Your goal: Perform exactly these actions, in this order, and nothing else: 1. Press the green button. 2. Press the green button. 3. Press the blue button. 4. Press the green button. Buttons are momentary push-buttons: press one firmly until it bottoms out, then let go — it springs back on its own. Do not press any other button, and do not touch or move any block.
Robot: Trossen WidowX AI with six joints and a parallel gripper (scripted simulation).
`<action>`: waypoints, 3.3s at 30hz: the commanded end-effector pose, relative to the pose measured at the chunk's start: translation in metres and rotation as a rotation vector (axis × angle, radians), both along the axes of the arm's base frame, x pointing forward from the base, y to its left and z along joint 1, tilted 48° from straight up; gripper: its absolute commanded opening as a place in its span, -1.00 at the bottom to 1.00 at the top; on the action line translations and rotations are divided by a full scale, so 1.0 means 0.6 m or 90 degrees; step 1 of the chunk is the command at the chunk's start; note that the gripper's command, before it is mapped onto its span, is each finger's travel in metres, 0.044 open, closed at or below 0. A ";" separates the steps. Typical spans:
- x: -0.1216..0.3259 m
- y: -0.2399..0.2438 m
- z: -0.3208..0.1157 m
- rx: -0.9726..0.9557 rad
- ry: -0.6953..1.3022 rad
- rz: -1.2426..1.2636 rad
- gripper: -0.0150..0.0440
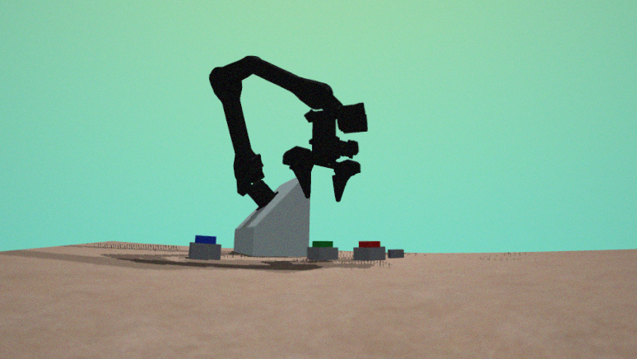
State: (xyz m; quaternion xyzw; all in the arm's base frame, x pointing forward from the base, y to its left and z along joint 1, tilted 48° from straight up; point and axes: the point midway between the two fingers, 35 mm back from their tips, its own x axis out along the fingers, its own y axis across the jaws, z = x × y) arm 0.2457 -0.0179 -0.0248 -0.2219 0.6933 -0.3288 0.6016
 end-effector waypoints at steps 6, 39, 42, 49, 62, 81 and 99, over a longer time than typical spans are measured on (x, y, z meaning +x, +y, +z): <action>-0.008 -0.054 -0.046 -0.017 -0.023 -0.011 0.51; -0.023 -0.108 -0.093 -0.020 -0.023 -0.012 -0.42; -0.024 -0.113 -0.098 -0.020 -0.023 -0.012 -0.42; -0.027 -0.122 -0.106 -0.021 -0.023 -0.012 -0.42; -0.027 -0.122 -0.106 -0.021 -0.023 -0.012 -0.42; -0.019 -0.092 -0.079 -0.019 -0.023 -0.012 -0.42; -0.027 -0.122 -0.106 -0.021 -0.023 -0.012 -0.42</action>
